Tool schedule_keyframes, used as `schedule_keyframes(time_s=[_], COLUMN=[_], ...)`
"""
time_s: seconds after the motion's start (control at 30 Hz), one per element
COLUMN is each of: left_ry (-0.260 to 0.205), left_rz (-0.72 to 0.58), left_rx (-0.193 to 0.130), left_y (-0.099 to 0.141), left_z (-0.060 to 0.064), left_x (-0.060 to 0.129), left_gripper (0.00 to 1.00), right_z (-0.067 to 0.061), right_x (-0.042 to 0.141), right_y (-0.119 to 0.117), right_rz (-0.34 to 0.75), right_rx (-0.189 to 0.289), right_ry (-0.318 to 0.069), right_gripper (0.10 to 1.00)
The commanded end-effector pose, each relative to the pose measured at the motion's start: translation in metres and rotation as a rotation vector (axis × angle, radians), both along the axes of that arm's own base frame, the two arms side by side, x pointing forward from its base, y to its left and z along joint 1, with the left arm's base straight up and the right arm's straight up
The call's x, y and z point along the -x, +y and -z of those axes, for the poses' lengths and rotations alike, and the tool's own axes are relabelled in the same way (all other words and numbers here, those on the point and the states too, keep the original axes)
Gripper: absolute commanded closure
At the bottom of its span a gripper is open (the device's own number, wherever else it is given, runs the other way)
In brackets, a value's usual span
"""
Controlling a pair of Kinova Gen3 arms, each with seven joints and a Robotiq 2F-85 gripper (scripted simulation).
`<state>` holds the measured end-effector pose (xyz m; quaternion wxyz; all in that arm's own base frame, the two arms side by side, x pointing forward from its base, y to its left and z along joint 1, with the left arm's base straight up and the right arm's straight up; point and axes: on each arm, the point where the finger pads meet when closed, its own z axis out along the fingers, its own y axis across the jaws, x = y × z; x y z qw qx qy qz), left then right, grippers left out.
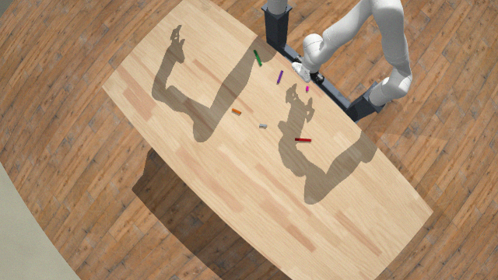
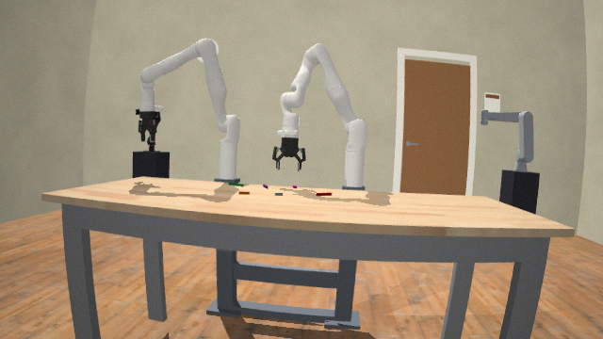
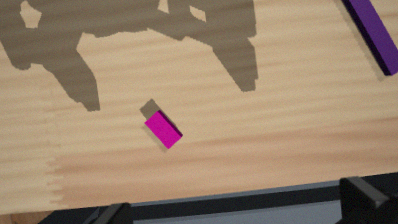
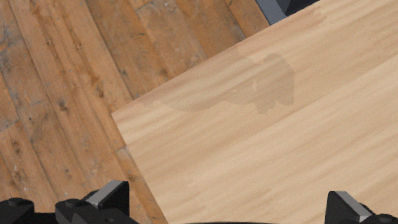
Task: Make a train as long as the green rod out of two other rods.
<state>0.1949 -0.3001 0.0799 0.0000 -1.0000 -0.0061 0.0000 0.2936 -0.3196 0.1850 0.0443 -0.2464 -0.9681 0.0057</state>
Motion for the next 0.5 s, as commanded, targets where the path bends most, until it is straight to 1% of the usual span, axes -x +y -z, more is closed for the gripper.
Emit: schedule_keyframes(time_s=[0.0, 0.37, 0.43, 0.47], left_ry=[-0.001, -0.001, -0.001, -0.001], left_rz=[0.000, 0.000, 0.000, 0.000], left_rx=[0.001, 0.001, 0.001, 0.001], left_y=[0.000, 0.000, 0.000, 0.000], left_z=[0.000, 0.000, 0.000, 0.000], left_x=[0.000, 0.000, 0.000, 0.000], left_gripper=[0.001, 0.001, 0.001, 0.001], right_z=[-0.002, -0.004, -0.004, -0.005], right_x=[0.014, 0.057, 0.057, 0.069], right_y=[-0.014, -0.050, -0.050, -0.058], right_rz=[0.066, 0.255, 0.255, 0.304], right_rx=[0.003, 0.010, 0.010, 0.012], right_ry=[-0.007, -0.022, -0.022, -0.025], right_gripper=[0.099, 0.099, 0.099, 0.099])
